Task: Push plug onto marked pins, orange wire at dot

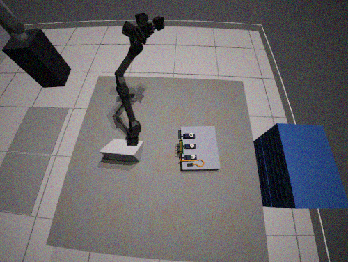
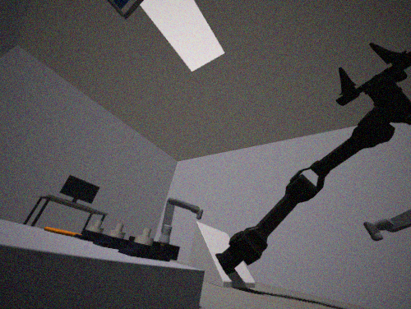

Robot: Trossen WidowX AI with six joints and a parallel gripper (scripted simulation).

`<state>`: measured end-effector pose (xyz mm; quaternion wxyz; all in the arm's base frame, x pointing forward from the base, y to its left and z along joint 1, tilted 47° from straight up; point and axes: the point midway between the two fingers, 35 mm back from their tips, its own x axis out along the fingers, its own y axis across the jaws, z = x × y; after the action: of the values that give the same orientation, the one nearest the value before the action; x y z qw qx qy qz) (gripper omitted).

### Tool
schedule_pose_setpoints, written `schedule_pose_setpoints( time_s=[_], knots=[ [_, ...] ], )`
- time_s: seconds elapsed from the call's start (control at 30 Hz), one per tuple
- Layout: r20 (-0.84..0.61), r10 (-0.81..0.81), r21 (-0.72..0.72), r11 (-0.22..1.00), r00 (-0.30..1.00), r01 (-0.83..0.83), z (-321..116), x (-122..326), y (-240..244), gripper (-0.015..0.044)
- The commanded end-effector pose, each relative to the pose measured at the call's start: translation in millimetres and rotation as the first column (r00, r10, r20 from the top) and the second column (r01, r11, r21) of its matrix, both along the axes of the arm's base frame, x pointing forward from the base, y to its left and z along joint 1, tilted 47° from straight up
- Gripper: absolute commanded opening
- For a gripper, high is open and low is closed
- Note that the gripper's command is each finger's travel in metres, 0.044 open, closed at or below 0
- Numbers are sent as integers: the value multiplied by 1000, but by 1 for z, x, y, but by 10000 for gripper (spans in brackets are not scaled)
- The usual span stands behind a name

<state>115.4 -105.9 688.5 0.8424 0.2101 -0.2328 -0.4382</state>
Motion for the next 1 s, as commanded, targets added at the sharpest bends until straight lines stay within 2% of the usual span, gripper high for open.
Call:
schedule_pose_setpoints(
  time_s=[0.0, 0.33, 0.97],
  knots=[
    [0, 0, -1, 1000, 1000, 0, 0, 0, 0, 374],
    [1, 10, -75, 997, 1000, -9, 0, 14, 8, 115],
    [-29, 75, -279, 957, 997, -80, -15, 61, 34, 115]
  ],
)
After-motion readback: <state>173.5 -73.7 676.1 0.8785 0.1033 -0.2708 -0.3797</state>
